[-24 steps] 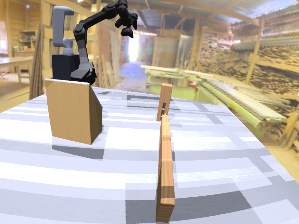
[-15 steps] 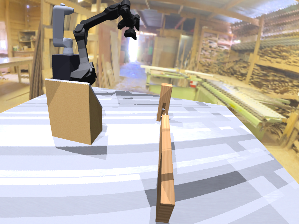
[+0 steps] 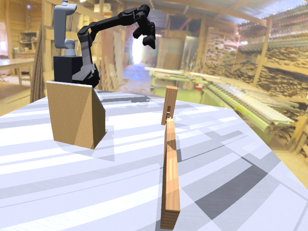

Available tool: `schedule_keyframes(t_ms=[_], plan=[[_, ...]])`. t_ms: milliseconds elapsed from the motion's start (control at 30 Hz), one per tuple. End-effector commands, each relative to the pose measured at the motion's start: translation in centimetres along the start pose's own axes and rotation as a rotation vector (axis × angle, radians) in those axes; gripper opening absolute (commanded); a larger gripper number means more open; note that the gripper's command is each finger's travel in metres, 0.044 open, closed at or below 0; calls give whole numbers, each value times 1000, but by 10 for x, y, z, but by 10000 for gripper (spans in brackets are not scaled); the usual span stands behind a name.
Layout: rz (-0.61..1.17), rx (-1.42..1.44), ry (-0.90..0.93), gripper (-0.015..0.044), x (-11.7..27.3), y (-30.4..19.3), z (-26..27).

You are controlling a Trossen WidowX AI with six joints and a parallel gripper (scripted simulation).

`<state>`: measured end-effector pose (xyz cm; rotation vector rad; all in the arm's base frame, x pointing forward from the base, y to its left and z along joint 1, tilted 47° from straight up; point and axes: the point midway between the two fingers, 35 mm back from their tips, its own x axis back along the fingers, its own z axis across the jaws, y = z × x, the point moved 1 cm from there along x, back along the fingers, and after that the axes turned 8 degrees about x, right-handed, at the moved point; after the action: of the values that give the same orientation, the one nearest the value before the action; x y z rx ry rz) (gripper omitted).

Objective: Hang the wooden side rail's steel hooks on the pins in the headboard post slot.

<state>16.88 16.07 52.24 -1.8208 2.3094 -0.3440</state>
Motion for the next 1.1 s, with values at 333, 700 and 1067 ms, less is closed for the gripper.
schedule_keyframes(t_ms=[333, 700, 1067], plan=[[39, 213, 153, 440, -8, -45, 147], [28, 366, 282, 440, 6, -38, 269], [-76, 511, 335, 440, 21, 21, 372]])
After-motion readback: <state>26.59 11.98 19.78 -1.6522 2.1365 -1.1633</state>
